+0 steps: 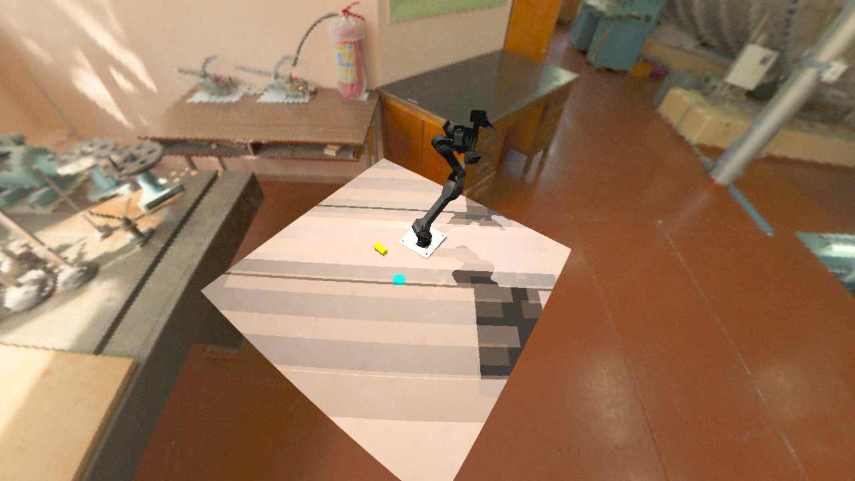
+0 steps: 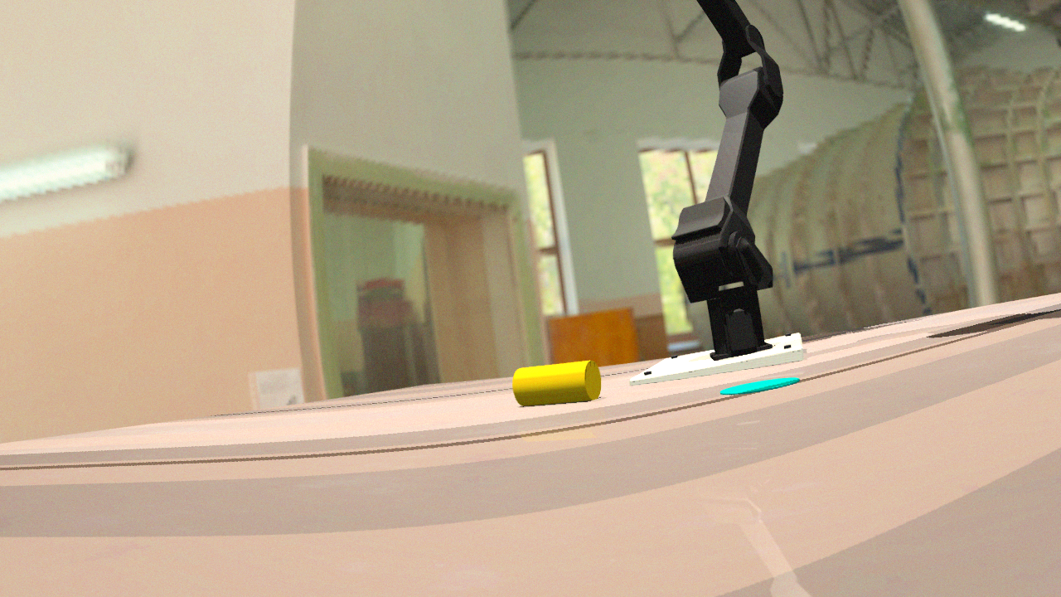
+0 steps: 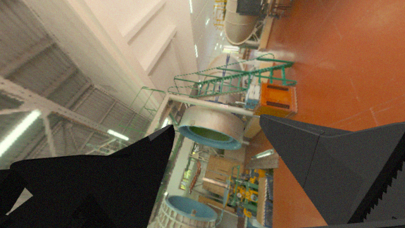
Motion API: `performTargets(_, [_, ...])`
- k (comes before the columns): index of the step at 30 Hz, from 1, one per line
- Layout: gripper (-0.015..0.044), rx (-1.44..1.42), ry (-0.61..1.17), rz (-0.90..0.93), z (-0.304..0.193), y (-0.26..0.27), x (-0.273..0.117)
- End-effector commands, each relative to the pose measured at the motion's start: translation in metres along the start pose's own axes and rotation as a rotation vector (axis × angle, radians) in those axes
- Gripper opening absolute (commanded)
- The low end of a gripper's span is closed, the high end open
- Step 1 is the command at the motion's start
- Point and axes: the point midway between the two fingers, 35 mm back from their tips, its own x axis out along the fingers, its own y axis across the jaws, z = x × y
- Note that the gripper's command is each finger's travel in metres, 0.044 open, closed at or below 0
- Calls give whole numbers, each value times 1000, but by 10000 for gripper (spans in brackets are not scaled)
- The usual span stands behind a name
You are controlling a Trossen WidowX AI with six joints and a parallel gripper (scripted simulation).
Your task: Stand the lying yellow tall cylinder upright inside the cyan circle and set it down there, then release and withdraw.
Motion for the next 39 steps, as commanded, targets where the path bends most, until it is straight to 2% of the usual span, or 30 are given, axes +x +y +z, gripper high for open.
performTargets(1, [374, 7, 1, 3, 0, 0, 0])
performTargets(4, [309, 111, 8, 43, 8, 5, -1])
performTargets(22, [309, 869, -145, 491, 164, 38, -51])
performTargets(30, [309, 1170, -262, 722, 242, 20, -90])
performTargets(39, [309, 1475, -438, 998, 320, -30, -143])
